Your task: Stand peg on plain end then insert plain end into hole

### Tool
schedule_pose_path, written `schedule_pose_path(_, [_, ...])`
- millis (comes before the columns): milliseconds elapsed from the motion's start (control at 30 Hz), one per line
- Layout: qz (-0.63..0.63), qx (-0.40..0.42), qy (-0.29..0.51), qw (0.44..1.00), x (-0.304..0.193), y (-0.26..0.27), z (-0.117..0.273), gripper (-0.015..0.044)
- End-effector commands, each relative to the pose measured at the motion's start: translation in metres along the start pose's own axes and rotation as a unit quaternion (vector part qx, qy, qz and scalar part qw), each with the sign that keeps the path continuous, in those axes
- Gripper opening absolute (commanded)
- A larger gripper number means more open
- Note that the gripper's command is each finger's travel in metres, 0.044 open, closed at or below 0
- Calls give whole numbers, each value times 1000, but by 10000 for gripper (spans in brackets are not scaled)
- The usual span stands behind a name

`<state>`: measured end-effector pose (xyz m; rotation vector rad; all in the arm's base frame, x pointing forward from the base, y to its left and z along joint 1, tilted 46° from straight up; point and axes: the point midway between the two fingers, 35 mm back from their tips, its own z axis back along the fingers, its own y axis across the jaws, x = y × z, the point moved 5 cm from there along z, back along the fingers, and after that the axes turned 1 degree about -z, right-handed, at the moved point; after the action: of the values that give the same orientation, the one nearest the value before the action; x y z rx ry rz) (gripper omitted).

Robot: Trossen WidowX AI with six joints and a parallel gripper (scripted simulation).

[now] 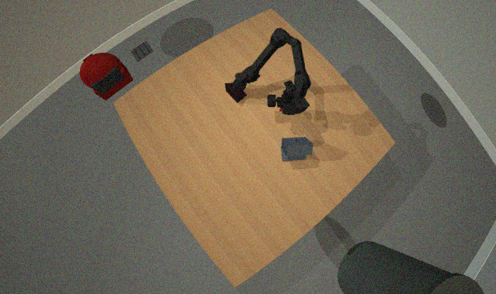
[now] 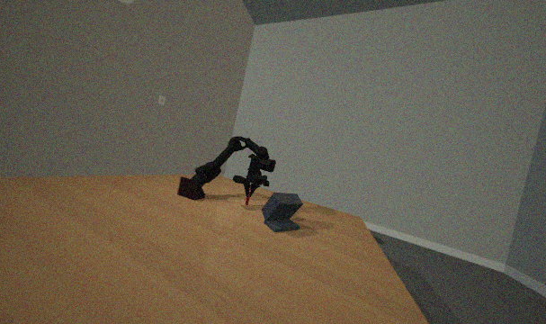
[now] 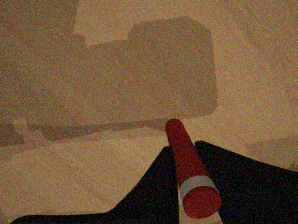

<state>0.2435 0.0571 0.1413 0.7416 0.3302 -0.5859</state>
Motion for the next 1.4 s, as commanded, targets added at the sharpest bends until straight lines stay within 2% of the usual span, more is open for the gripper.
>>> schedule_pose_path(0, [2, 0, -5, 1000, 2, 1, 11, 0])
schedule_pose_path(633, [0, 2, -3, 1000, 1, 0, 77, 0])
schedule_pose_path(1367, [41, -47, -79, 995, 6, -1, 68, 0])
